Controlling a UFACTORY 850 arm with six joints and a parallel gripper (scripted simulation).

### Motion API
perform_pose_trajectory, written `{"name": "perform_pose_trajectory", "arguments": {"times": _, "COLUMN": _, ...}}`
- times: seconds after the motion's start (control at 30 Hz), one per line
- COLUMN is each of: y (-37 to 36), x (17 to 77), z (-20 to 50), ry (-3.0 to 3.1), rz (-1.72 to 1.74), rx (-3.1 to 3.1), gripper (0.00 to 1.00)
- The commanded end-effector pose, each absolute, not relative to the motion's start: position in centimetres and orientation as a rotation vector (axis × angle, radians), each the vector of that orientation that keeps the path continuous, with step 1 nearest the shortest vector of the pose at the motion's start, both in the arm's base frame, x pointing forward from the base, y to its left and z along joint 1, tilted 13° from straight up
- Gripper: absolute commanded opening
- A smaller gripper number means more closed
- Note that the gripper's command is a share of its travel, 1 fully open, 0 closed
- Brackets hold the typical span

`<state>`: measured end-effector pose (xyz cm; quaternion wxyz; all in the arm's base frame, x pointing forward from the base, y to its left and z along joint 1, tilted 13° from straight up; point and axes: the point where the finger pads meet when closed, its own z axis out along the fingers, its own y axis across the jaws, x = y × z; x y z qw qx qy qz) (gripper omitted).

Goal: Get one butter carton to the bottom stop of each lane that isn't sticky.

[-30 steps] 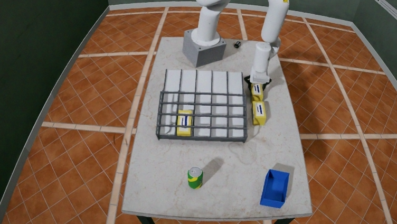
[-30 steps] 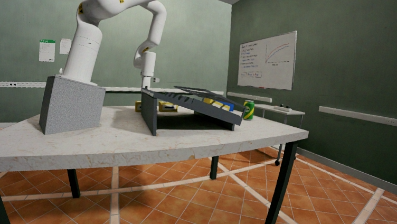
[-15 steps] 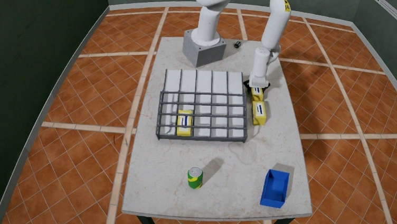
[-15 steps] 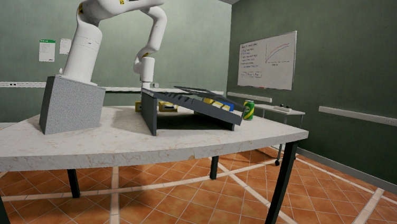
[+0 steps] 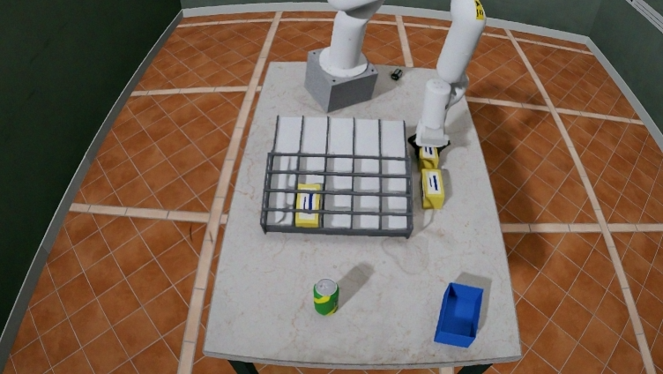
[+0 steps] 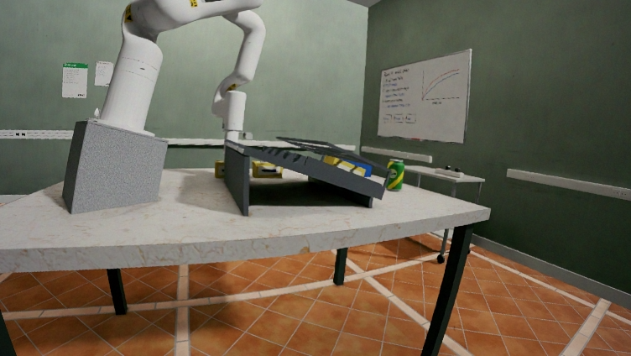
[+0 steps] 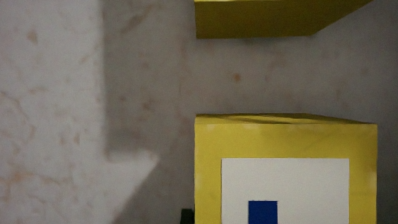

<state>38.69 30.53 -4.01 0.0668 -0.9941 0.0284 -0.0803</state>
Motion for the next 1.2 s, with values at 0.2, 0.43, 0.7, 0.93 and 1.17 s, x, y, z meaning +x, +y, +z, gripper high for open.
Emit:
{"name": "perform_pose_trajectory", "arguments": {"times": 0.2, "y": 30.6, "x": 38.7, "z": -4.0, "ry": 0.085, "rz": -0.243, "rx": -2.996, "gripper": 0.00}}
{"name": "perform_pose_trajectory", "arguments": {"times": 0.43, "y": 30.6, "x": 38.7, "z": -4.0, "ry": 0.085, "rz": -0.243, "rx": -2.996, "gripper": 0.00}}
{"name": "perform_pose_trajectory", "arguments": {"times": 0.7, "y": 30.6, "x": 38.7, "z": -4.0, "ry": 0.085, "rz": -0.243, "rx": -2.996, "gripper": 0.00}}
{"name": "perform_pose_trajectory", "arguments": {"times": 0.93, "y": 29.8, "x": 37.3, "z": 2.9, "ry": 0.085, "rz": -0.243, "rx": -2.996, "gripper": 0.00}}
{"name": "perform_pose_trajectory", "arguments": {"times": 1.17, "y": 29.5, "x": 36.7, "z": 5.8, "ry": 0.085, "rz": -0.243, "rx": -2.996, "gripper": 0.00}}
